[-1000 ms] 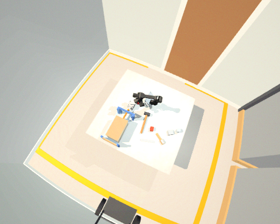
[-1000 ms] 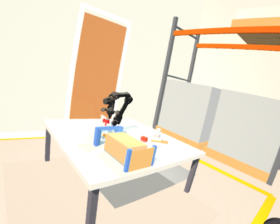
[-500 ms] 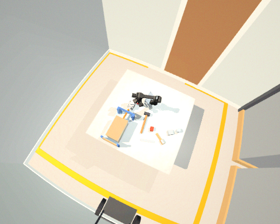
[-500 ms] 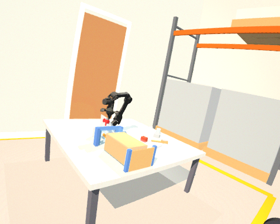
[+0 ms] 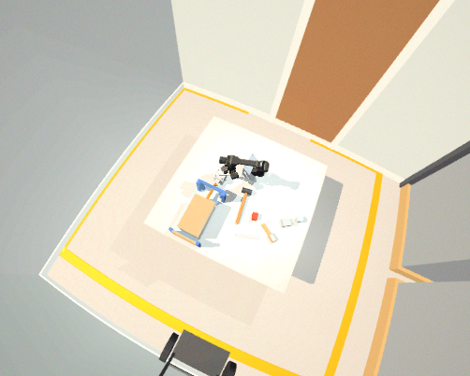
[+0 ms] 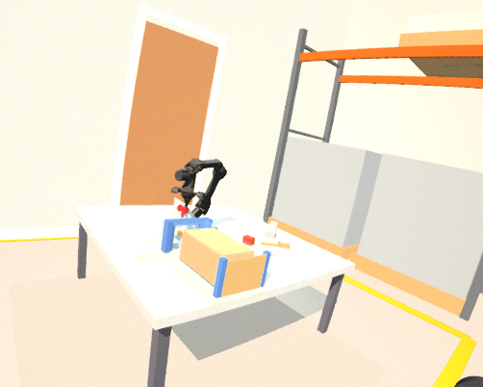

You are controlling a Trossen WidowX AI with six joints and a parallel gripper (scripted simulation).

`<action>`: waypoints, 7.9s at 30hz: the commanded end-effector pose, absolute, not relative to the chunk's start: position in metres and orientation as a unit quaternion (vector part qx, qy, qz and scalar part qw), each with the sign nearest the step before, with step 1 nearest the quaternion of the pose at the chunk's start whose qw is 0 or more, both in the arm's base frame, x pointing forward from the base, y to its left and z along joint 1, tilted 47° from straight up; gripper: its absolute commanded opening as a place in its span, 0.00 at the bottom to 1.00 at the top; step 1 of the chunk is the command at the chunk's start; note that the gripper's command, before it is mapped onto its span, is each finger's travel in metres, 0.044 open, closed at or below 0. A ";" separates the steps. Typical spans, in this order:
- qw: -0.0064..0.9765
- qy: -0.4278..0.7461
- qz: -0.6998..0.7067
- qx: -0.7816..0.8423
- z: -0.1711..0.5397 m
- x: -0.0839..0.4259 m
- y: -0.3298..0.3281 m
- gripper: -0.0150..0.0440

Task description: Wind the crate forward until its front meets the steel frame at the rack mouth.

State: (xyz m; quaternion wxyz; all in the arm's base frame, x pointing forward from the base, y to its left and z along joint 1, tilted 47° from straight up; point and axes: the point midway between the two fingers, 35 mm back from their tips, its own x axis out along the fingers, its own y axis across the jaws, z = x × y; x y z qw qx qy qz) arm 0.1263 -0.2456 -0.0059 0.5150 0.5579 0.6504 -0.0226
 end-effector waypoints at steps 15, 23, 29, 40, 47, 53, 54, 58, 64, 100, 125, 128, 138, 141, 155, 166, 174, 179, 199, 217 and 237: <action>0.526 0.634 -0.060 0.564 0.029 0.117 -0.276 0.25; 0.524 0.637 -0.052 0.563 0.025 0.117 -0.267 0.25; 0.514 0.650 -0.022 0.560 0.014 0.119 -0.235 0.25; 0.514 0.650 -0.022 0.560 0.010 0.120 -0.231 0.25; 0.514 0.649 -0.022 0.560 0.007 0.120 -0.229 0.25; 0.514 0.649 -0.022 0.560 0.002 0.122 -0.234 0.25; 0.514 0.649 -0.022 0.560 0.001 0.122 -0.236 0.25; 0.515 0.649 -0.022 0.559 -0.004 0.123 -0.240 0.25; 0.515 0.649 -0.022 0.559 -0.010 0.125 -0.247 0.25; 0.574 0.591 -0.091 0.559 0.019 0.106 -0.274 0.48; 0.641 0.524 -0.143 0.542 -0.001 0.095 -0.252 1.00; 0.641 0.524 -0.143 0.542 -0.004 0.096 -0.249 1.00; 0.641 0.524 -0.143 0.542 -0.016 0.098 -0.238 1.00; 0.641 0.524 -0.143 0.542 -0.019 0.099 -0.234 1.00; 0.642 0.524 -0.143 0.542 -0.034 0.102 -0.217 1.00; 0.642 0.526 -0.143 0.539 -0.037 0.102 -0.214 0.82; 0.642 0.526 -0.143 0.539 -0.037 0.102 -0.214 0.60; 0.642 0.526 -0.143 0.539 -0.037 0.102 -0.214 0.54; 0.642 0.526 -0.143 0.539 -0.037 0.102 -0.214 0.25; 0.642 0.526 -0.143 0.539 -0.037 0.102 -0.214 0.25; 0.642 0.526 -0.143 0.539 -0.037 0.102 -0.214 0.25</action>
